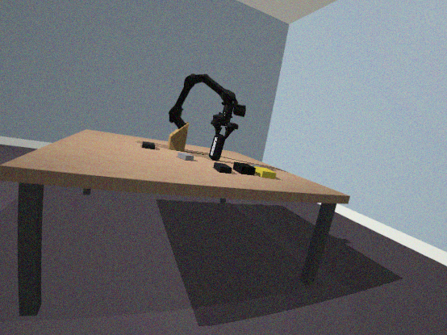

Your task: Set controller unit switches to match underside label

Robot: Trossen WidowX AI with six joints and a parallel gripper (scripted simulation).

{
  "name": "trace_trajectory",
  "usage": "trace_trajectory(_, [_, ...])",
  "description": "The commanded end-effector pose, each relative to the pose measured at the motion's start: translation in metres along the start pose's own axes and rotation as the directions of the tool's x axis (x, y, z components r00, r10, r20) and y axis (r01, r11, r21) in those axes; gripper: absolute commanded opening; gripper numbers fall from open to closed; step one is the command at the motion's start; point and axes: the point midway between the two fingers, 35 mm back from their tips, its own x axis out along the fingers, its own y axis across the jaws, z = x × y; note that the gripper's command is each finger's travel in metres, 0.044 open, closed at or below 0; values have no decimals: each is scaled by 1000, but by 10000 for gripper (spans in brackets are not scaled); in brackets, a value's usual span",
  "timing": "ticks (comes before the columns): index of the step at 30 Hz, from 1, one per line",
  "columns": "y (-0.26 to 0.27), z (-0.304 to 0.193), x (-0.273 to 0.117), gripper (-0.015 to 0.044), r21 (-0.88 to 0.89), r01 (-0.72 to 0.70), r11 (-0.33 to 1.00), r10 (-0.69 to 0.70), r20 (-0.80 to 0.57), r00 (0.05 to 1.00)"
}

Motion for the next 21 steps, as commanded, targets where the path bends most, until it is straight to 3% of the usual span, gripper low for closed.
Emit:
trace_trajectory(1, [-1, -6, 4, 338, -2, 10, 1000, -10, -16, 1000])
trace_trajectory(21, [-1, -20, 6, 338, -2, 10, 1000, -10, -63, 998])
